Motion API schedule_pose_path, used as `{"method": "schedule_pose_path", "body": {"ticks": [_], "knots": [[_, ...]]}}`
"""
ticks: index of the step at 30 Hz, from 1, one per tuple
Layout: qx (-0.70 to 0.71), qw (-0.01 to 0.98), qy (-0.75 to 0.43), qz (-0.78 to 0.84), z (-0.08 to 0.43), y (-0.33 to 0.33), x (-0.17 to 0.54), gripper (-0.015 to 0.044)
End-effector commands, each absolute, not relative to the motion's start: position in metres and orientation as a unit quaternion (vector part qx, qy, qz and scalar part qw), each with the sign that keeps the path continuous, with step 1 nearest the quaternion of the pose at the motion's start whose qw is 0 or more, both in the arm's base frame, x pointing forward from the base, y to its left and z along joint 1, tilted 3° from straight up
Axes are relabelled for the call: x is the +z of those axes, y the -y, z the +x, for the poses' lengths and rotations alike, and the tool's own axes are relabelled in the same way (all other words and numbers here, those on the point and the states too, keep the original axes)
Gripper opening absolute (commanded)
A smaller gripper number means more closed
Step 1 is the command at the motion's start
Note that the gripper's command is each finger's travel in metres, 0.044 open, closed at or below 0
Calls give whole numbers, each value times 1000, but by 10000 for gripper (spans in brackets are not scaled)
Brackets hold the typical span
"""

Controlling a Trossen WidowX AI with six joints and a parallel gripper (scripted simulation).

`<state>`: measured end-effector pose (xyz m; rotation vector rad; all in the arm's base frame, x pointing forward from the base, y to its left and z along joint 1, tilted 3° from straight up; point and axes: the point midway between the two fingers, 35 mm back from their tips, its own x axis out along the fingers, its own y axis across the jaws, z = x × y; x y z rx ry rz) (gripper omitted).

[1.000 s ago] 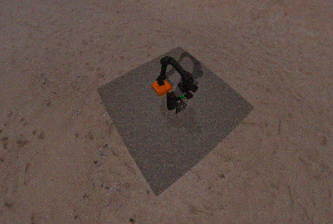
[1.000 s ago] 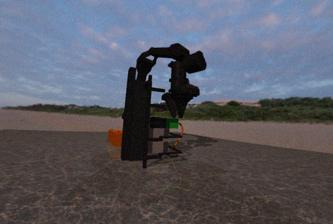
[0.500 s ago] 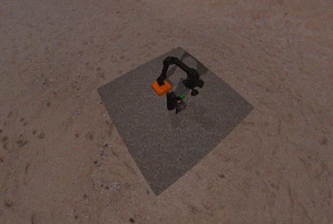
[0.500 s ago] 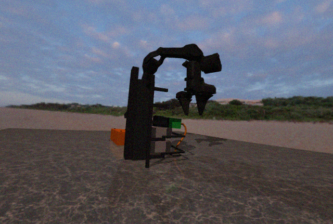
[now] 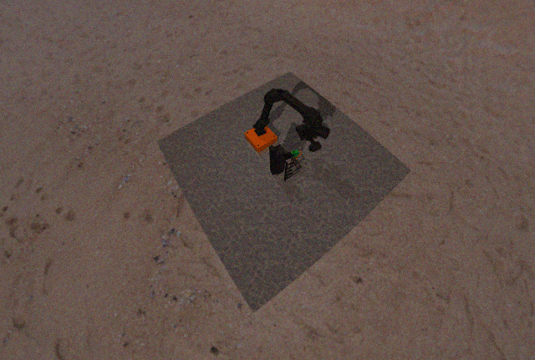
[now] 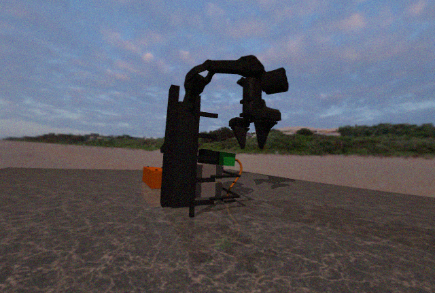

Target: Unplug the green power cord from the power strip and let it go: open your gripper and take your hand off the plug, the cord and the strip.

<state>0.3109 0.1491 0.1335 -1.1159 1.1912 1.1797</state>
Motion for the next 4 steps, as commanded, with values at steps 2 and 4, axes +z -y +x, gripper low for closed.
{"method": "schedule_pose_path", "body": {"ticks": [2, 4], "knots": [[495, 535, -502, -466, 310, -149, 133, 440], [495, 535, -502, -466, 310, -149, 133, 440]]}}
